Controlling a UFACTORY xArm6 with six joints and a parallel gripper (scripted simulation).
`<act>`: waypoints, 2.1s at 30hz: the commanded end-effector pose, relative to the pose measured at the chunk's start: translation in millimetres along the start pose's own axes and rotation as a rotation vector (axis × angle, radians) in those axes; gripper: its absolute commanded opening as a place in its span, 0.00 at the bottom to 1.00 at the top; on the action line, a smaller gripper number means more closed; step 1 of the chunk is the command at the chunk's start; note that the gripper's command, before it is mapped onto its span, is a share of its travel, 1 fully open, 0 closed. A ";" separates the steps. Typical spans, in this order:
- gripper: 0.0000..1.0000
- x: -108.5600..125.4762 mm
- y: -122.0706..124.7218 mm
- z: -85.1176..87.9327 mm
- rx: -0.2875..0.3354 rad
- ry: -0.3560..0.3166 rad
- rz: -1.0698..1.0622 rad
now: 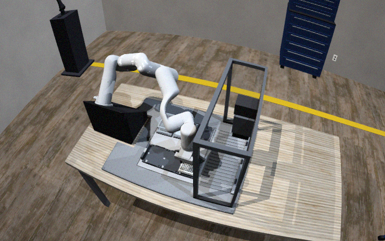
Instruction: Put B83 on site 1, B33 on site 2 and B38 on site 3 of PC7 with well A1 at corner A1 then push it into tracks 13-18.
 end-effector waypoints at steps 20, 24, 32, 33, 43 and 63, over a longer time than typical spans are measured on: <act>0.00 -0.1 -1.8 -1.6 -0.005 0.001 0.001; 0.00 -0.2 -1.8 -4.3 -0.005 0.001 0.001; 0.00 -0.2 -1.8 -8.3 -0.005 0.001 0.001; 0.00 -0.2 -1.8 -9.0 -0.005 0.001 0.001; 0.00 -0.1 -1.8 -13.8 -0.005 0.001 0.001; 1.00 -0.1 -1.9 -14.5 -0.005 0.001 0.001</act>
Point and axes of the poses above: the point where the finger pads meet when closed, its own z axis back along the fingers, its own y axis across the jaws, x = y × z, the point moved 2 cm from there along z, back along the fingers, and after that the axes turned 2 degrees about -z, right-handed, at the moved point
